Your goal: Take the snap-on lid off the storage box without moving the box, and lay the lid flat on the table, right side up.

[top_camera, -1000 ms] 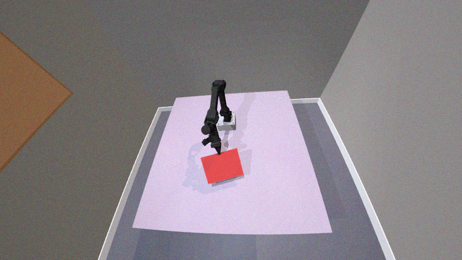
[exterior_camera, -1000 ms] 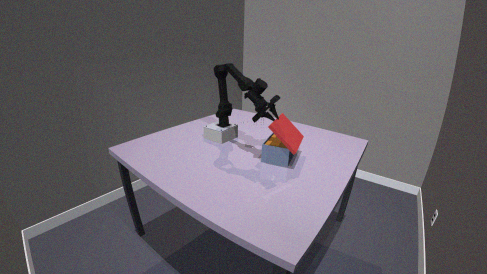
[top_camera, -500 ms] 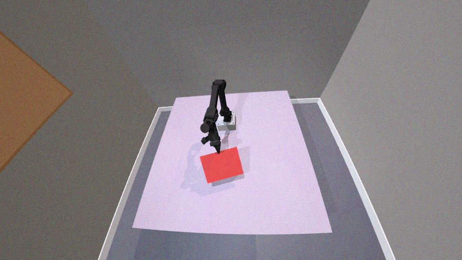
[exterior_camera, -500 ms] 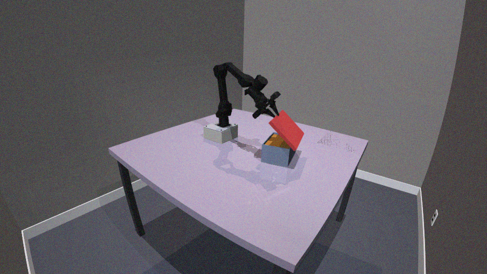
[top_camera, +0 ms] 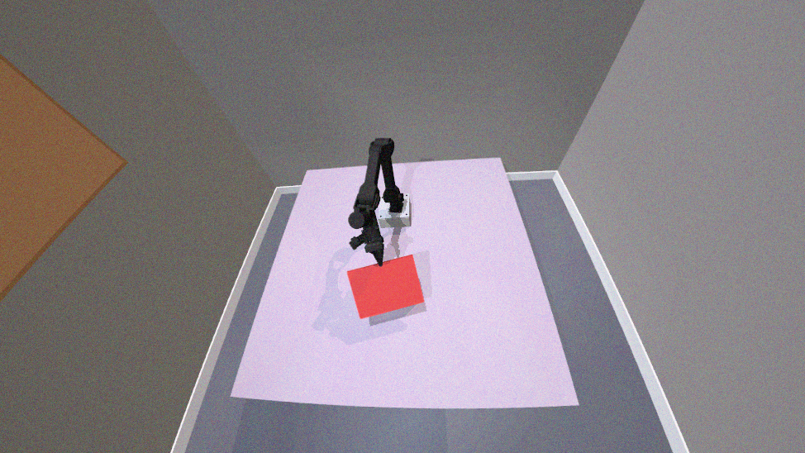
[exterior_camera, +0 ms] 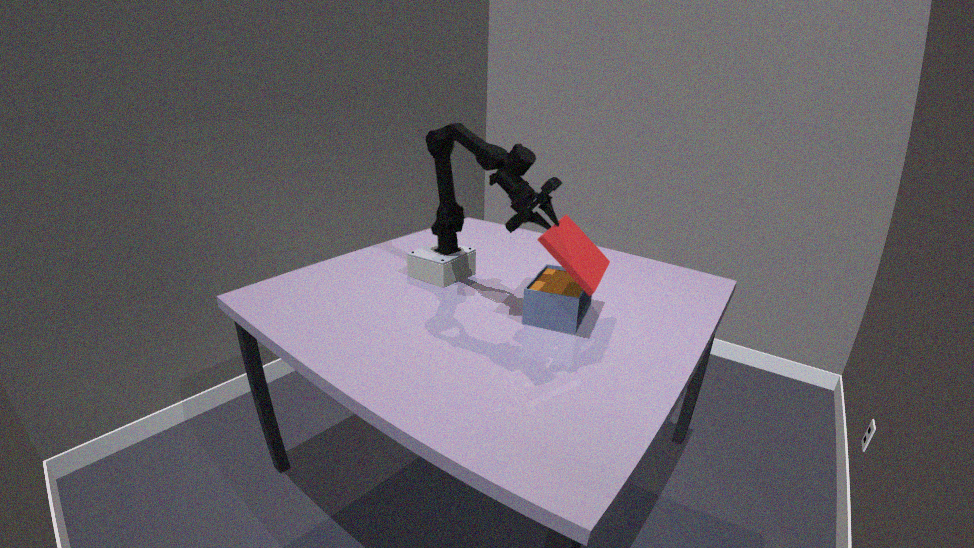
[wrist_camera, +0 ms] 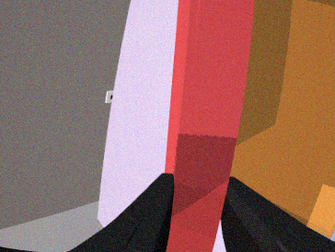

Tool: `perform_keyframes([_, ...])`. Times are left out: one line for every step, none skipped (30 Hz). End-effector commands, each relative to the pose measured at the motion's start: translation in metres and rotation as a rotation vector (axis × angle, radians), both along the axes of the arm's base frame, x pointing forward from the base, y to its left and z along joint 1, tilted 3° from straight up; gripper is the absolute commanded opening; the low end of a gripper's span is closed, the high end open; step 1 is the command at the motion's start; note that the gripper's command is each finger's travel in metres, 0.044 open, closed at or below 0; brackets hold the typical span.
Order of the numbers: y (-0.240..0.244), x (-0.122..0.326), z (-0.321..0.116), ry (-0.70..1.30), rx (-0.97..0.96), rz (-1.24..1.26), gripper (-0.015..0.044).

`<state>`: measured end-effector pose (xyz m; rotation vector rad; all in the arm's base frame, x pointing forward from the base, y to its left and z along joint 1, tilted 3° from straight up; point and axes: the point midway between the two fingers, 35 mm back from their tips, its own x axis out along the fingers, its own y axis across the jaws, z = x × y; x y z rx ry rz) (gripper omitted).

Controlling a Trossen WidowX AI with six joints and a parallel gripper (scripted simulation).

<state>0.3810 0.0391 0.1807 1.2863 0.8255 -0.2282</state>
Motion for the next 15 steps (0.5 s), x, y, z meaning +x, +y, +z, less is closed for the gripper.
perform_keyframes([0.007, -0.005, -0.003, -0.005, 0.004, 0.0, 0.0])
perform_keyframes([0.009, -0.006, -0.003, -0.004, 0.004, 0.0, 0.0])
perform_keyframes([0.01, -0.007, -0.003, -0.004, 0.005, 0.0, 0.0])
perform_keyframes([0.012, -0.008, -0.003, -0.004, 0.005, 0.0, 0.0])
perform_keyframes([0.014, -0.009, -0.003, -0.004, 0.005, 0.0, 0.0])
perform_keyframes([0.015, -0.01, -0.004, -0.004, 0.005, 0.0, 0.0])
perform_keyframes([0.017, -0.011, -0.004, -0.004, 0.005, 0.0, 0.0])
perform_keyframes([0.019, -0.012, -0.004, -0.004, 0.005, 0.0, 0.0])
perform_keyframes([0.021, -0.013, -0.004, -0.004, 0.006, 0.0, 0.0])
perform_keyframes([0.022, -0.014, -0.004, -0.004, 0.006, 0.0, 0.0])
perform_keyframes([0.024, -0.015, -0.004, -0.004, 0.006, 0.0, 0.0])
perform_keyframes([0.026, -0.016, -0.004, -0.004, 0.006, 0.0, 0.0])
perform_keyframes([0.028, -0.017, -0.004, -0.004, 0.006, 0.0, 0.0])
perform_keyframes([0.029, -0.019, -0.004, -0.003, 0.006, 0.0, 0.0])
perform_keyframes([0.031, -0.02, -0.004, -0.003, 0.006, 0.0, 0.0])
